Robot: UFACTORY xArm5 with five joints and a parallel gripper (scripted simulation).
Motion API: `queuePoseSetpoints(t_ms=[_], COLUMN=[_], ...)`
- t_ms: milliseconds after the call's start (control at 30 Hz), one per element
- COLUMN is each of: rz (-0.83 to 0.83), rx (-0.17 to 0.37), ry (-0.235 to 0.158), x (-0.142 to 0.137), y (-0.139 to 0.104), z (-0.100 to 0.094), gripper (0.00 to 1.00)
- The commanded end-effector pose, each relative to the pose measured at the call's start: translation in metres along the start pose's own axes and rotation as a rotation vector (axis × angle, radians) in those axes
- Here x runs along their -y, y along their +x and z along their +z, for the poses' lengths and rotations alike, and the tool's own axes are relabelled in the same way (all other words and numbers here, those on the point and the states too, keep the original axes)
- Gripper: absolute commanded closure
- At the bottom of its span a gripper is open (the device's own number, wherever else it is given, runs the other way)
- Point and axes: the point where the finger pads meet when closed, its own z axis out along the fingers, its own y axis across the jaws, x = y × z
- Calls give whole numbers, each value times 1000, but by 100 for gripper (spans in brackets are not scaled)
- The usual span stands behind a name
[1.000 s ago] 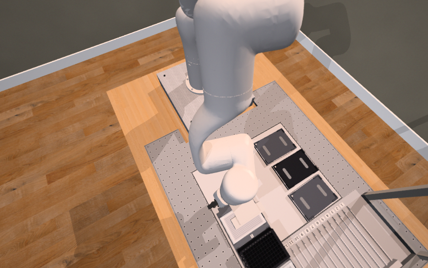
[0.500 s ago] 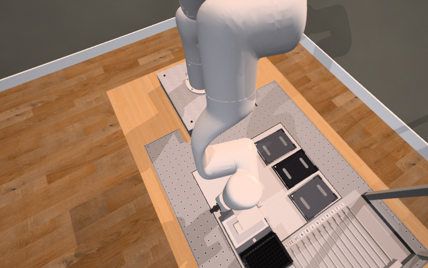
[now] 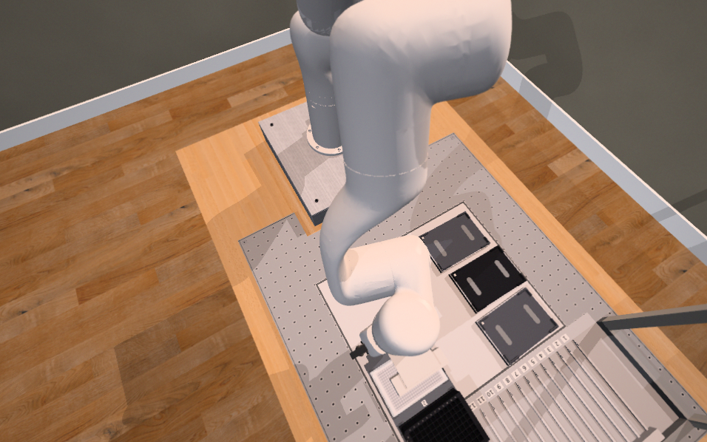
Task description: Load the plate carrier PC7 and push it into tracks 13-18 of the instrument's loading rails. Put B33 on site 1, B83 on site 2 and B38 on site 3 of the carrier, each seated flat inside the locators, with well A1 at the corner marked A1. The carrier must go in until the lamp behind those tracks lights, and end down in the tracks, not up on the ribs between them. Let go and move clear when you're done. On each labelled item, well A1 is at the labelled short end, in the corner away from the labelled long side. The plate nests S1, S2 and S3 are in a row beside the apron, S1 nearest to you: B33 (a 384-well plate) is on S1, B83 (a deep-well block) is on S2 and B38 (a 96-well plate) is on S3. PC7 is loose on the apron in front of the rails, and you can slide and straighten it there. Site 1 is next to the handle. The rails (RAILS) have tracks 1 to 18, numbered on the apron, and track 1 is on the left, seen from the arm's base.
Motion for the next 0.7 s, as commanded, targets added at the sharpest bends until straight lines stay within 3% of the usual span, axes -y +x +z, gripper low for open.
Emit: queuePoseSetpoints(t_ms=[0, 667], rz=[0, 0], rx=[-8, -8], ry=[13, 13], x=[0, 0], y=[6, 24], z=[-1, -2], gripper=[19, 19])
